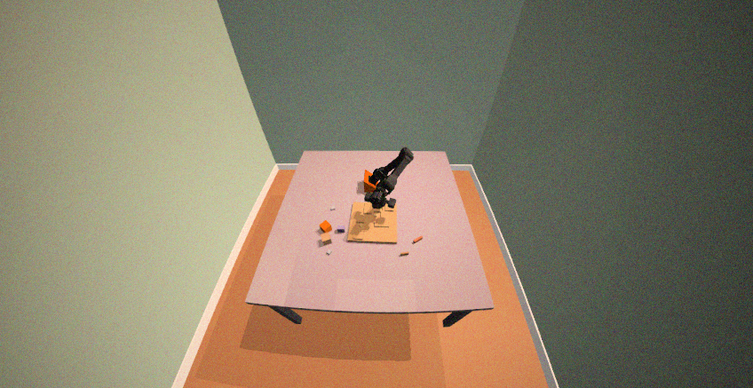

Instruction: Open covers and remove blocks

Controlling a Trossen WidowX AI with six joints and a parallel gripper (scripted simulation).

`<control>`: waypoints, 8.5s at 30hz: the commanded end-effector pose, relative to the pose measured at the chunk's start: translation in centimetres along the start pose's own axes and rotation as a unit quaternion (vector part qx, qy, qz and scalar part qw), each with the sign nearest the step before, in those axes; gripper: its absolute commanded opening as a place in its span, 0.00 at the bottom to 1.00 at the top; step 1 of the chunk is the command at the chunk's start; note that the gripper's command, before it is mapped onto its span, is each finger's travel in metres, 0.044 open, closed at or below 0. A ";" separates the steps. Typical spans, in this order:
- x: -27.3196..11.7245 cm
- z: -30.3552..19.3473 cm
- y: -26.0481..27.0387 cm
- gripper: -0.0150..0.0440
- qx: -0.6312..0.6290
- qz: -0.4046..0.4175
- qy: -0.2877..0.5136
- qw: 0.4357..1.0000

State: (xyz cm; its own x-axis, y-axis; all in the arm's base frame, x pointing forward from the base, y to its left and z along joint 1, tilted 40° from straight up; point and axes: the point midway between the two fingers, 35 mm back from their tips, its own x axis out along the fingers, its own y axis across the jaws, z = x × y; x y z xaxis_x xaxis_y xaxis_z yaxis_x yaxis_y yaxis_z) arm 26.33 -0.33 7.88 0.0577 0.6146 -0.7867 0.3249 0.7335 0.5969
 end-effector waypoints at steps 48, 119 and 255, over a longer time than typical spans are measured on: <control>-0.4 2.7 5.7 0.25 0.607 0.012 0.010 0.794; 5.3 3.3 6.4 0.25 0.607 0.013 0.011 0.795; 1.9 14.4 4.9 0.25 0.605 0.014 0.007 0.796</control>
State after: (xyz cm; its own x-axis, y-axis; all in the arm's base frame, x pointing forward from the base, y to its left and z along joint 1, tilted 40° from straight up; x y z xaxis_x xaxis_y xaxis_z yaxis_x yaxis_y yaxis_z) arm 41.58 0.78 6.61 0.0685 0.6411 -0.7644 0.9957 -0.0923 0.0118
